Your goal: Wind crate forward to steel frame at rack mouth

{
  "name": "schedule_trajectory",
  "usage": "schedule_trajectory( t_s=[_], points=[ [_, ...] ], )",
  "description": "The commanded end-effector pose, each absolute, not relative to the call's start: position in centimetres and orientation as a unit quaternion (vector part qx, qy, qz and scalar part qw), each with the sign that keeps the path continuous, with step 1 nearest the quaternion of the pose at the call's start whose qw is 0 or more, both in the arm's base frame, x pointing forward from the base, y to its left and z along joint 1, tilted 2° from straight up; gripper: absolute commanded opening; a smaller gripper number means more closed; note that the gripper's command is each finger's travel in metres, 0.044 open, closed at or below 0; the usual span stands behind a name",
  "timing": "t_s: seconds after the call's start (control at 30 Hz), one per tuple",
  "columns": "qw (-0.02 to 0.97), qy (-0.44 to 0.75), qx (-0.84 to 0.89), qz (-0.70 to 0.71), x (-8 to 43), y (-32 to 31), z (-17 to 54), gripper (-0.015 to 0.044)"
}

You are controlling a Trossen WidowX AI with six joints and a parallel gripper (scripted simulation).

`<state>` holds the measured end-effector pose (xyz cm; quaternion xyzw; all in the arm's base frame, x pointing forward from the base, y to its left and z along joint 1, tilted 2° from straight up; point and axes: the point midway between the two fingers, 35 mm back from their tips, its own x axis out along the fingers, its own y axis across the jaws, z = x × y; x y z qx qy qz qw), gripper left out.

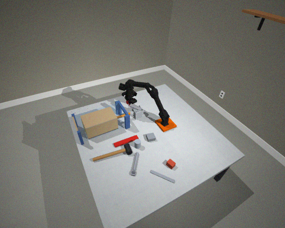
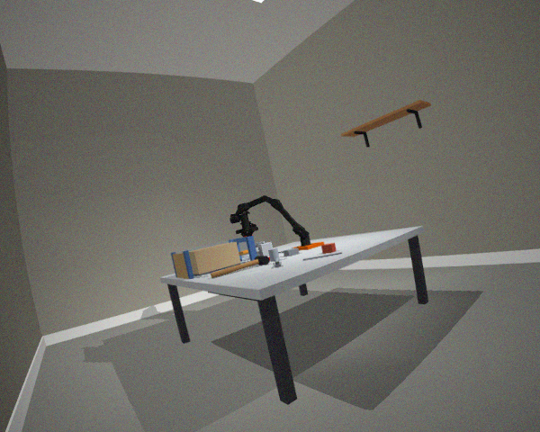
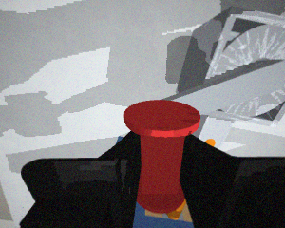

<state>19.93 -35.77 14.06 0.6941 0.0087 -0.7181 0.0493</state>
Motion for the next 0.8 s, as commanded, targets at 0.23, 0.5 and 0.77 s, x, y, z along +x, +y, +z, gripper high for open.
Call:
schedule_trajectory(
  t_s=[0.23, 0.5, 0.77],
  points=[
    [0.051, 0.024, 0.702, -0.710, 22.5, -33.8, 13.8, 0.0000],
    [0.050, 0.025, 0.702, -0.710, 23.3, -33.0, 13.7, 0.0000],
    [0.050, 0.025, 0.702, -0.710, 23.9, -32.0, 13.7, 0.0000]
  ],
)
